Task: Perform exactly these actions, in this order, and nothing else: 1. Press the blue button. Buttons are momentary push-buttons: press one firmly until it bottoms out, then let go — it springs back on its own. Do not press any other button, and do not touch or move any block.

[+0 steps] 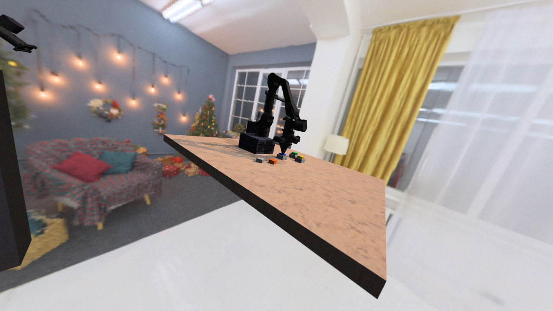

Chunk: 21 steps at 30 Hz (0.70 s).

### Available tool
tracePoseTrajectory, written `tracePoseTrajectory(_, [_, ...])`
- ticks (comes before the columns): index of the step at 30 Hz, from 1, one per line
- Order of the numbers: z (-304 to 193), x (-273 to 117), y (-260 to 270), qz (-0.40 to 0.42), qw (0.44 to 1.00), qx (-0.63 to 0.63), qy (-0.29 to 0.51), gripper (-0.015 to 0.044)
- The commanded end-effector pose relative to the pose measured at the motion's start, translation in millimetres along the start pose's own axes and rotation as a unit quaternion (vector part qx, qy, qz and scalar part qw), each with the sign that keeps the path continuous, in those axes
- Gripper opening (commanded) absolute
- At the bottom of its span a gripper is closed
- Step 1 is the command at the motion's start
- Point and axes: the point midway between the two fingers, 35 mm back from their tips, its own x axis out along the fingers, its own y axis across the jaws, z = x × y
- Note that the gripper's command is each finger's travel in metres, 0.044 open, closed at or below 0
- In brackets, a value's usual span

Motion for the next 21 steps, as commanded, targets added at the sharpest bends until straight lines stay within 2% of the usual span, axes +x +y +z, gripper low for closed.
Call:
tracePoseTrajectory(1, [-3.3, 3.8, 0.8, 0.003, 1.000, -0.001, 0.005, 0.0020])
tracePoseTrajectory(16, [-3.3, 3.8, 0.8, 0.003, 1.000, -0.001, 0.005, 0.0020])
tracePoseTrajectory(21, [-2.3, -29.0, 0.6, 0.003, 1.000, -0.001, 0.004, 0.0020])
